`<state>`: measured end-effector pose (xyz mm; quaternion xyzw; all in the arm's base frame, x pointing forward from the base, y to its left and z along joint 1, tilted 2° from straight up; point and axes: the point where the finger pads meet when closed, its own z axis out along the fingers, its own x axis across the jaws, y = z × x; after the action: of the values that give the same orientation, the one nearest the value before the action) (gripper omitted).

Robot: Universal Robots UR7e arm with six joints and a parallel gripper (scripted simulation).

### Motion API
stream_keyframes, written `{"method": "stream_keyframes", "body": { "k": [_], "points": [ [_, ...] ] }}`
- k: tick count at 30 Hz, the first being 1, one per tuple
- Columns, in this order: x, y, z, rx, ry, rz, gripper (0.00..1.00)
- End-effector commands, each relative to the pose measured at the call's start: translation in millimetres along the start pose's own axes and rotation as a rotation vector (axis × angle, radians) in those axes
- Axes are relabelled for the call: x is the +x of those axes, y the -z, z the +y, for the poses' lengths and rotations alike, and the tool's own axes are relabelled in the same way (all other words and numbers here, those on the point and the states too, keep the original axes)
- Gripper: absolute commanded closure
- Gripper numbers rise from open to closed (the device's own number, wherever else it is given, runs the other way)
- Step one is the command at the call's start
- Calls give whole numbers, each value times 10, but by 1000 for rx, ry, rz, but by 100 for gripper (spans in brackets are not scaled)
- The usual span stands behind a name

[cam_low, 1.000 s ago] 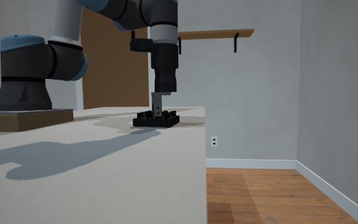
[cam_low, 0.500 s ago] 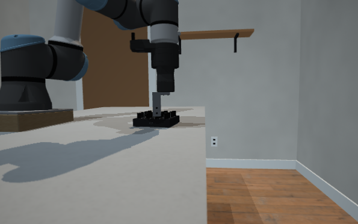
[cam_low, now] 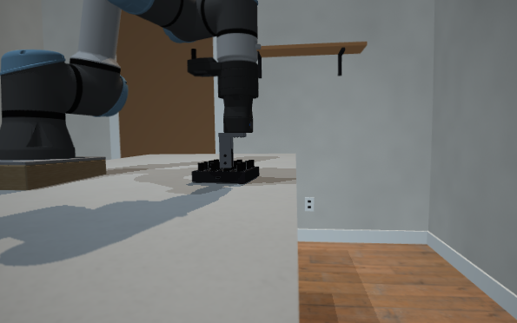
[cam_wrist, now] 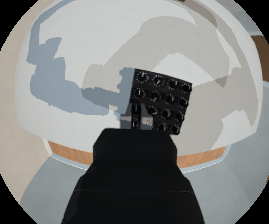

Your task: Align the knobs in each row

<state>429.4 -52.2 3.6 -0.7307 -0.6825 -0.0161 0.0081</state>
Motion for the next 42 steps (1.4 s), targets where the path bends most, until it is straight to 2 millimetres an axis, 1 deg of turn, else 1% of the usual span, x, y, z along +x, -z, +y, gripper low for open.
{"method": "stream_keyframes", "body": {
  "k": [1,17,40,41,42],
  "points": [
    [-1,4,4,-1,-50,-1,70],
    [-1,4,4,-1,-122,-1,70],
    [-1,4,4,-1,-129,-1,70],
    [-1,4,4,-1,-129,-1,54],
    [-1,4,4,-1,-129,-1,54]
  ]
}}
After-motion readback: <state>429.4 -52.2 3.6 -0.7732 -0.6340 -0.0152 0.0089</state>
